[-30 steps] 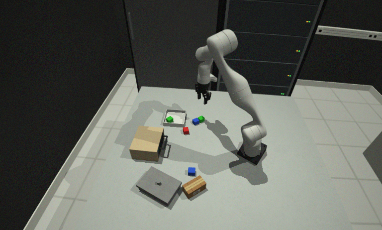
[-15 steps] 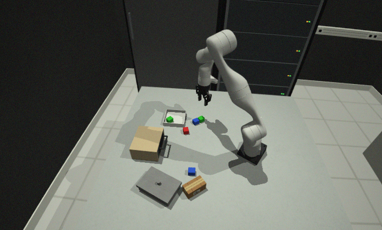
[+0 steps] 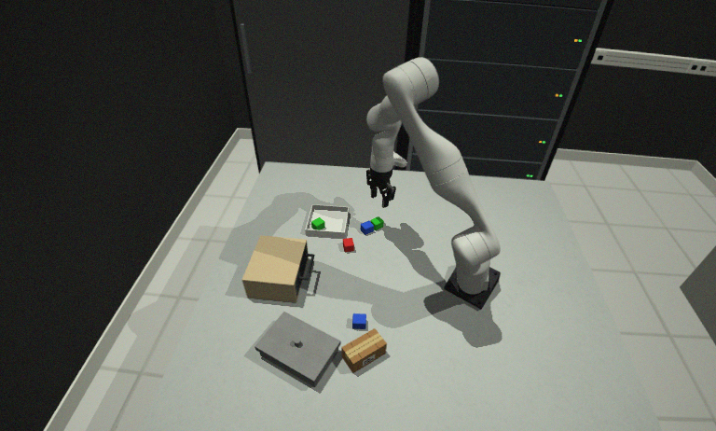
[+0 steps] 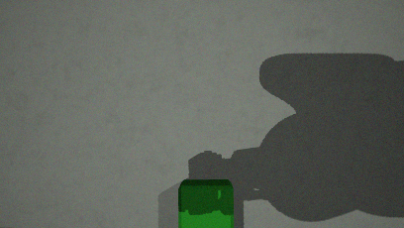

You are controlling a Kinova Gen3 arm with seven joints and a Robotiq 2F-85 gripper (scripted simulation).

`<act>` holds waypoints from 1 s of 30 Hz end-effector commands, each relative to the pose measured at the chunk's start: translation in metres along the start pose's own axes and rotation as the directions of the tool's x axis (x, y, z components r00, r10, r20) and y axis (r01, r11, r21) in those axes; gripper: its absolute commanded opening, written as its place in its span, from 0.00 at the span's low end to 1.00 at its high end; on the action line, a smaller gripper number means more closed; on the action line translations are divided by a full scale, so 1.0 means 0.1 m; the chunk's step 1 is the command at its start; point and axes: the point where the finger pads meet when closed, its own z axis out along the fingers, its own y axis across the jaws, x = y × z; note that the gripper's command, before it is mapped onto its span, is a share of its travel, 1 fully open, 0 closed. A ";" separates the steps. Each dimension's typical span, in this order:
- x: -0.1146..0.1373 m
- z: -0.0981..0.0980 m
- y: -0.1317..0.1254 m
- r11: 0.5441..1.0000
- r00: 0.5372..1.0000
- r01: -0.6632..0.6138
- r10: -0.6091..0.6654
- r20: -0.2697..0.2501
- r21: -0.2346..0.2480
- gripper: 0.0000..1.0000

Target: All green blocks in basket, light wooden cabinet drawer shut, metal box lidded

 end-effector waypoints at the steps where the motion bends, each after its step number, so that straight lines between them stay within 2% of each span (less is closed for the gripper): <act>1: -0.02 0.18 0.01 1.000 1.000 0.004 -0.004 0.006 -0.005 0.70; 5: -0.04 0.33 0.01 1.000 1.000 0.006 -0.005 0.009 -0.005 0.70; 7: -0.04 0.33 0.01 1.000 1.000 0.006 -0.005 0.009 -0.005 0.70; 17: -0.06 0.62 0.00 1.000 1.000 0.012 -0.012 0.013 -0.004 0.70; 30: -0.04 0.71 0.00 1.000 1.000 0.008 -0.008 0.010 -0.004 0.70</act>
